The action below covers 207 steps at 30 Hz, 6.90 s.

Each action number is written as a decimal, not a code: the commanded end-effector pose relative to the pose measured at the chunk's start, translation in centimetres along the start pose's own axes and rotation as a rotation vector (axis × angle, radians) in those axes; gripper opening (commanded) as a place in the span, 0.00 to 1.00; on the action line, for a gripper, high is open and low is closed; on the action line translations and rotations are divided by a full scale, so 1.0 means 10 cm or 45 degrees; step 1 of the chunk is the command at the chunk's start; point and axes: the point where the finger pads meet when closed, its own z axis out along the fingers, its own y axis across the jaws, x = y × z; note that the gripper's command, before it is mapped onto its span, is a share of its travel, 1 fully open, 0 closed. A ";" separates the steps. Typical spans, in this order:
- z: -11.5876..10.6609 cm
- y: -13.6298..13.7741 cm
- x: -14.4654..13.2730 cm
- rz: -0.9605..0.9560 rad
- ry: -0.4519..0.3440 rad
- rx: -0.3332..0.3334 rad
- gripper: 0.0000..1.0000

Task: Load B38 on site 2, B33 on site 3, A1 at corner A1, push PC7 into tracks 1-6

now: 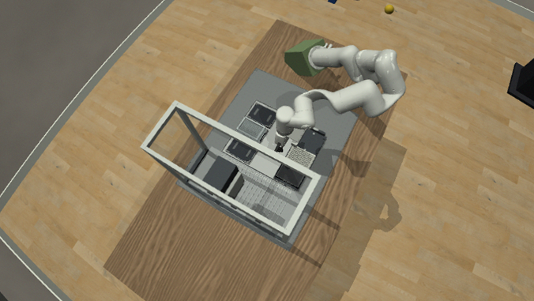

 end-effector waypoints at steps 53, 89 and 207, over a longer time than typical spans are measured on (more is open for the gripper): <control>-0.33 0.01 1.10 -0.002 -0.001 -0.004 1.00; -0.33 0.01 1.97 -0.002 0.000 -0.004 1.00; 0.82 0.01 1.97 -0.001 0.001 -0.004 1.00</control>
